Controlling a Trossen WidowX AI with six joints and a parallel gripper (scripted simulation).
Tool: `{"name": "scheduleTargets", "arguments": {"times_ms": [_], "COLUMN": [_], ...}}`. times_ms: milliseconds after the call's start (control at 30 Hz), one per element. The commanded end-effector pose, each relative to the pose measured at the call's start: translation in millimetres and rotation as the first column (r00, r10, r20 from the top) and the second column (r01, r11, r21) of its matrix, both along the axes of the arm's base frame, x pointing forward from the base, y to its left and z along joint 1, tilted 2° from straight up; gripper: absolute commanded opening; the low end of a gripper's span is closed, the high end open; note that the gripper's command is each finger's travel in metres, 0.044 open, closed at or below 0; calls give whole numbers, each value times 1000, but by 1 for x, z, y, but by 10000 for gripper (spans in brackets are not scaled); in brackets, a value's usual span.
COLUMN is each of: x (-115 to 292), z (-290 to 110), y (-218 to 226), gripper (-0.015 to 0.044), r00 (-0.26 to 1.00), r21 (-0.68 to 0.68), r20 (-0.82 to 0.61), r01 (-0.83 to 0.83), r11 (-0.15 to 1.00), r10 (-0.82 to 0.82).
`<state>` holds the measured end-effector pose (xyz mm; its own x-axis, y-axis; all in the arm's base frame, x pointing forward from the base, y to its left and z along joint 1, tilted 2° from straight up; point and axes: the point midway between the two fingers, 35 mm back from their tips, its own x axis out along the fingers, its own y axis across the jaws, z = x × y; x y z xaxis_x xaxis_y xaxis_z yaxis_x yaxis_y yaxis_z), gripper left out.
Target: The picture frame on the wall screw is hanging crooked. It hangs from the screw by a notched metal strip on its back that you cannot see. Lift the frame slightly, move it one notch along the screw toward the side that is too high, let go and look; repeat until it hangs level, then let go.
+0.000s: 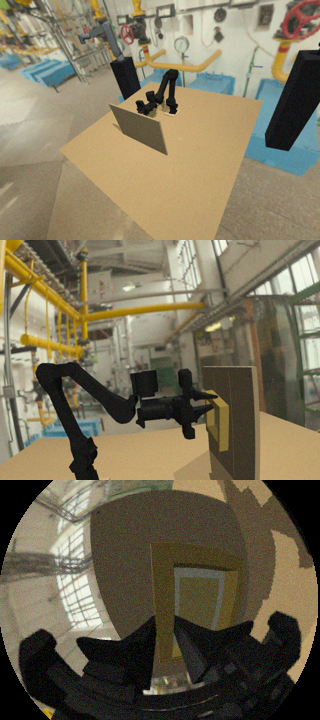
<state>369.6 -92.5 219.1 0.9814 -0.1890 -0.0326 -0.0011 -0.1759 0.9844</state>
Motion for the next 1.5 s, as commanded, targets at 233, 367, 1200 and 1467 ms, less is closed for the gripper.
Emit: {"name": "scheduleTargets", "arguments": {"times_ms": [233, 367, 1200, 1467], "x": [0, 0, 0, 0], "z": [6, 7, 9, 8], "y": [0, 0, -1, -1], "gripper": [0, 0, 0, 0], "r00": [1000, 1000, 1000, 1000], "r21": [-4, -4, -4, -4], "r20": [13, 13, 13, 13], "r01": [-1, -1, -1, -1], "r11": [1000, 1000, 1000, 1000], "r10": [1, 1, 1, 1]}}
